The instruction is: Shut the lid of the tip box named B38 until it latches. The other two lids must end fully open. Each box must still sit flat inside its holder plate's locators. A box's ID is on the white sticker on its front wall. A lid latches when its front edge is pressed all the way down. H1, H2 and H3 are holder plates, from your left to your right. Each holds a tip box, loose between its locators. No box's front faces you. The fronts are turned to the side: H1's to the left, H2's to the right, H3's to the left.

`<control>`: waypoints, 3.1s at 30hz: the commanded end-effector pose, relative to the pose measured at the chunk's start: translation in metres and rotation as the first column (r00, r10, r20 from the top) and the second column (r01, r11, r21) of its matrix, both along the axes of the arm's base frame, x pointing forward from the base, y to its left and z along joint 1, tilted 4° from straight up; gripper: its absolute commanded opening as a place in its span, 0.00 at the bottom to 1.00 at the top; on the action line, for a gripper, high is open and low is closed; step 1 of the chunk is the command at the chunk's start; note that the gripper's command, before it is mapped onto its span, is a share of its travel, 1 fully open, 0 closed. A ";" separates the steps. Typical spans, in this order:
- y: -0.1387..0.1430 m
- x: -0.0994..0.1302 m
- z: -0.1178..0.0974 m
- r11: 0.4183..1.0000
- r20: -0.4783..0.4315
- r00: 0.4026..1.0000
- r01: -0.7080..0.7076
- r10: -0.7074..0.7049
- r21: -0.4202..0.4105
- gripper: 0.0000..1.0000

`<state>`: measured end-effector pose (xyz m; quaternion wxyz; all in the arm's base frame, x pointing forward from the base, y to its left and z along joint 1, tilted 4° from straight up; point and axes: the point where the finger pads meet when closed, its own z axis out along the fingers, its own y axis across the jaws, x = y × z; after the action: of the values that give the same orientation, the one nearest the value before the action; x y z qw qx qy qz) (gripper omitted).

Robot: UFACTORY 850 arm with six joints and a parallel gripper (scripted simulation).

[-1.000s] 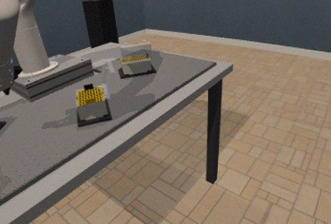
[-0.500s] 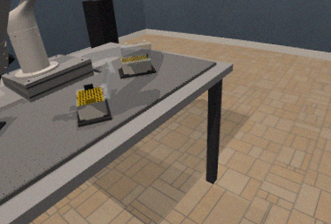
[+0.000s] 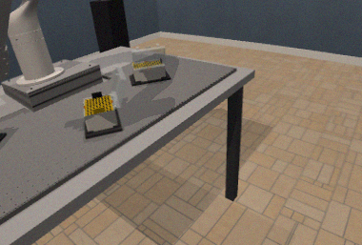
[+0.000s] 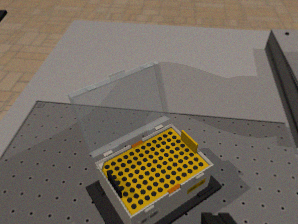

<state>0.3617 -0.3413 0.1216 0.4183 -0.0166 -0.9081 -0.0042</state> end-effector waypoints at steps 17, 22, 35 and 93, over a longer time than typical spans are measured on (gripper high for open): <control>-0.039 -0.068 0.012 0.953 0.007 0.954 0.301 -0.301 -0.024 0.00; -0.049 -0.086 0.014 0.953 0.007 0.954 0.301 -0.301 -0.024 0.00; -0.073 -0.128 0.021 0.953 0.006 0.954 0.301 -0.301 -0.025 0.00; -0.101 -0.267 0.032 0.823 0.715 0.583 -0.568 0.387 0.018 0.00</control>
<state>0.0951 -0.4413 0.1528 0.0412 0.2835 -0.9581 -0.0073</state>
